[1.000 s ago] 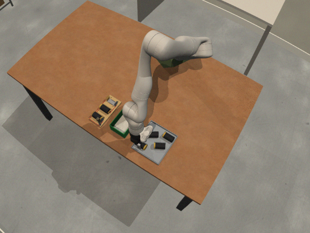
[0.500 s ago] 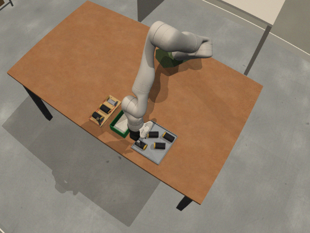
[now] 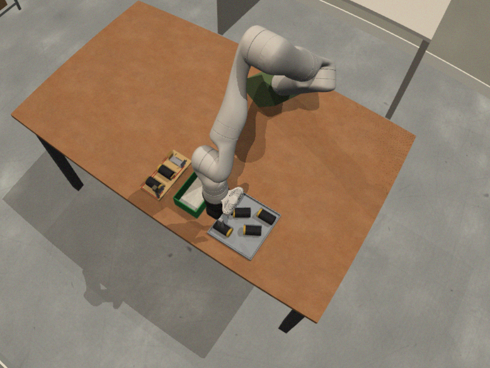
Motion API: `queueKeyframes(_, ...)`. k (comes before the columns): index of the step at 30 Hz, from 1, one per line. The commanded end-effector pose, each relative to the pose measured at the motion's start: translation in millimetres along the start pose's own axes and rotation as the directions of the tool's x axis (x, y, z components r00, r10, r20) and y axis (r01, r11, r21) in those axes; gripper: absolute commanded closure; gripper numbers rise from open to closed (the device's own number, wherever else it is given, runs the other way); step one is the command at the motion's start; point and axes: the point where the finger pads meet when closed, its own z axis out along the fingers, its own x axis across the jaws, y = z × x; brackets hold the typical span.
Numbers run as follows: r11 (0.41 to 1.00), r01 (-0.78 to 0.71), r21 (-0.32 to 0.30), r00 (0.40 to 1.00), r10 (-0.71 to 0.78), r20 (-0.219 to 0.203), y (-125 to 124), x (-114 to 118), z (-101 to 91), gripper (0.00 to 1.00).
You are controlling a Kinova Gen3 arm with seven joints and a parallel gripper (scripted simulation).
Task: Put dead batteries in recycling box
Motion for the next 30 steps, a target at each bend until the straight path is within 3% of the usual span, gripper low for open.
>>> queueKeyframes(1, 1.000, -0.008, -0.016, 1.000, 0.008, -0.025, 8, 7, -26.9, 0.10)
queueKeyframes(7, 1.000, -0.008, -0.016, 1.000, 0.008, -0.025, 8, 6, -41.2, 0.10)
queueKeyframes(20, 1.000, -0.008, -0.016, 1.000, 0.008, -0.025, 5, -2, -41.8, 0.10)
queueKeyframes(30, 1.000, -0.008, -0.016, 1.000, 0.008, -0.025, -7, -52, -40.4, 0.10)
